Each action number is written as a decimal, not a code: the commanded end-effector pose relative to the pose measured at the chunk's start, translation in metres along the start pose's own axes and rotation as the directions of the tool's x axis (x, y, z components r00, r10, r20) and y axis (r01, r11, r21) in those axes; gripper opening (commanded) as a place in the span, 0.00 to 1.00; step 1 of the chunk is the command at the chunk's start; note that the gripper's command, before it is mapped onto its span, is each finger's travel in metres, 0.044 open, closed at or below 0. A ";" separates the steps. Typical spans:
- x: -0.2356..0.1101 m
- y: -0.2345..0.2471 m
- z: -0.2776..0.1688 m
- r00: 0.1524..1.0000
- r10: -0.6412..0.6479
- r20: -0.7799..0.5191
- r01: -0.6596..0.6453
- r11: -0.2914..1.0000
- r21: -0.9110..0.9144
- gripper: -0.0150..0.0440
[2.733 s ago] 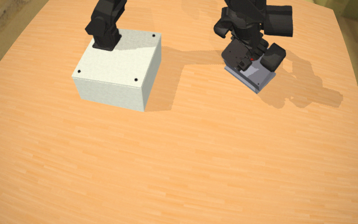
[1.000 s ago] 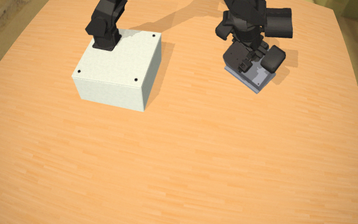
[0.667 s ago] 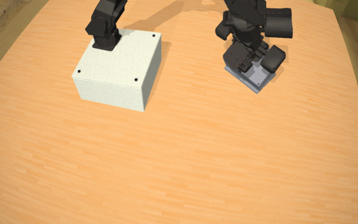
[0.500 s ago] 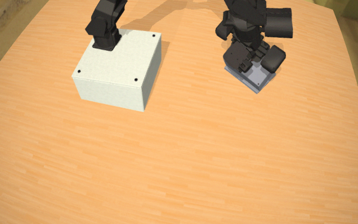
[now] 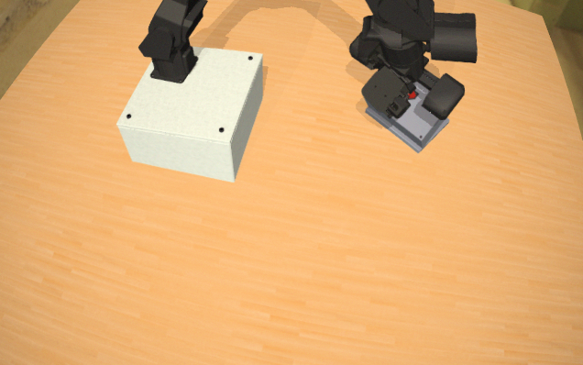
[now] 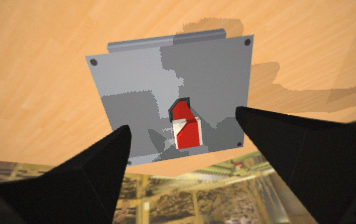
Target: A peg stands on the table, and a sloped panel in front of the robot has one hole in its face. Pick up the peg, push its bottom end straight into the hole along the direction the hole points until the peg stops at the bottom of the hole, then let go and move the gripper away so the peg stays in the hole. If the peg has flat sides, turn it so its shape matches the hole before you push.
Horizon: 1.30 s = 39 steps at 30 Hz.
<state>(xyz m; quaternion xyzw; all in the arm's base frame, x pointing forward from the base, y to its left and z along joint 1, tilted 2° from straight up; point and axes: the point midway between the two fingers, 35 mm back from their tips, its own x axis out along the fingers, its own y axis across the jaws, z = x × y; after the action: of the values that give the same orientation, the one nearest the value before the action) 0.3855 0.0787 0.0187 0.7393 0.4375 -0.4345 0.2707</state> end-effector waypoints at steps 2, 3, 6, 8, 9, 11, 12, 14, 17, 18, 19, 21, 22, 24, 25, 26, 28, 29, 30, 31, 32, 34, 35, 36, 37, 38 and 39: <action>-0.013 0.002 -0.002 1.000 0.004 -0.007 -0.004 1.000 -0.005 1.00; -0.015 0.003 -0.002 1.000 0.004 -0.006 -0.004 1.000 -0.005 1.00; -0.022 0.003 -0.002 1.000 0.002 -0.006 -0.002 1.000 -0.004 1.00; -0.027 0.004 -0.001 1.000 0.001 -0.005 -0.001 1.000 -0.004 1.00; -0.030 0.004 -0.001 1.000 0.001 -0.005 -0.001 1.000 -0.004 1.00; -0.034 0.004 -0.001 1.000 0.000 -0.005 0.000 1.000 -0.003 1.00; -0.037 0.005 -0.001 1.000 0.000 -0.004 0.000 1.000 -0.003 1.00; -0.041 0.005 -0.001 1.000 -0.001 -0.004 0.001 1.000 -0.002 1.00; -0.049 0.005 0.000 1.000 -0.003 -0.003 0.003 1.000 -0.001 1.00; -0.051 0.006 0.000 1.000 -0.003 -0.003 0.003 1.000 -0.001 1.00; -0.053 0.006 0.000 1.000 -0.004 -0.003 0.004 1.000 -0.001 1.00; -0.058 0.006 0.000 1.000 -0.005 -0.003 0.005 1.000 0.000 1.00; -0.061 0.006 0.000 1.000 -0.005 -0.003 0.005 1.000 0.000 1.00; -0.066 0.006 0.001 1.000 -0.006 -0.003 0.006 1.000 0.001 1.00; -0.068 0.006 0.001 1.000 -0.006 -0.002 0.006 1.000 0.001 1.00; -0.070 0.006 0.001 1.000 -0.007 -0.002 0.007 1.000 0.001 1.00; -0.075 0.006 0.002 1.000 -0.008 -0.002 0.008 1.000 0.002 1.00; -0.077 0.006 0.002 1.000 -0.008 -0.002 0.008 1.000 0.002 1.00; -0.079 0.006 0.002 1.000 -0.008 -0.002 0.008 1.000 0.002 1.00; -0.082 0.006 0.003 1.000 -0.009 -0.002 0.009 1.000 0.003 1.00; -0.084 0.006 0.003 1.000 -0.009 -0.002 0.009 1.000 0.003 1.00; -0.088 0.006 0.004 1.000 -0.010 -0.002 0.010 1.000 0.003 1.00; -0.089 0.006 0.004 1.000 -0.010 -0.002 0.010 1.000 0.003 1.00; -0.090 0.006 0.004 1.000 -0.010 -0.002 0.010 1.000 0.003 1.00; -0.092 0.006 0.005 1.000 -0.010 -0.002 0.010 1.000 0.004 1.00; -0.094 0.006 0.005 1.000 -0.010 -0.002 0.010 1.000 0.004 1.00; -0.097 0.006 0.005 1.000 -0.010 -0.002 0.010 1.000 0.004 1.00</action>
<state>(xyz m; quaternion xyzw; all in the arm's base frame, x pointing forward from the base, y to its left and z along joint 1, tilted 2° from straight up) 0.3671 0.0342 0.0937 0.7360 0.4398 -0.4411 0.2650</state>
